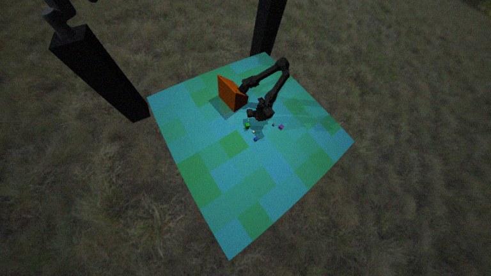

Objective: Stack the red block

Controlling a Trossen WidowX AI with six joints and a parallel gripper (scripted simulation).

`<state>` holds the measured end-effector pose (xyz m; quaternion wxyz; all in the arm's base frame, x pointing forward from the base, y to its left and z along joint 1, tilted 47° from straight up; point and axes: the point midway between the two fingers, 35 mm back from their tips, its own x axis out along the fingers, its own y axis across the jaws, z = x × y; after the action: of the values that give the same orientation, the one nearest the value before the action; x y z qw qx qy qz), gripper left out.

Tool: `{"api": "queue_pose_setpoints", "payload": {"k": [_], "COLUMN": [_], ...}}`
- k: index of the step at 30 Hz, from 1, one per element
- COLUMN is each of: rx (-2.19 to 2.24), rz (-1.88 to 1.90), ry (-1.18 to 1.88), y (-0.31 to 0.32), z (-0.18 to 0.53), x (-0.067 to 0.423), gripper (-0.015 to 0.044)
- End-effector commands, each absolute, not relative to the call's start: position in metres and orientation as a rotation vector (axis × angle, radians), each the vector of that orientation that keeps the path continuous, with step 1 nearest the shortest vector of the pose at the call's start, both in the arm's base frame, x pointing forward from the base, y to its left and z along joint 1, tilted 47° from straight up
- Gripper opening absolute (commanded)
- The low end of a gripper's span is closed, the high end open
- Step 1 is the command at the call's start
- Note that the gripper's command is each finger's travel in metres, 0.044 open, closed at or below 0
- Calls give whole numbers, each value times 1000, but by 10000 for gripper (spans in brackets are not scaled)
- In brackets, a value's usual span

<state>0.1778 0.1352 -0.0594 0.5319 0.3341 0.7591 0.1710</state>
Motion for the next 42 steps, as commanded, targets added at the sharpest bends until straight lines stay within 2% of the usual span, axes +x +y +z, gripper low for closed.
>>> {"api": "queue_pose_setpoints", "payload": {"k": [1,6,8,34,42], "rx": [804,804,804,799,799], "rz": [408,408,408,403,403], "ry": [1815,1815,1815,1814,1814], "y": [136,136,134,56,53], "z": [-59,-59,-58,18,20], "x": [177,177,178,203,205], "gripper": [85,52,0,0,0]}}
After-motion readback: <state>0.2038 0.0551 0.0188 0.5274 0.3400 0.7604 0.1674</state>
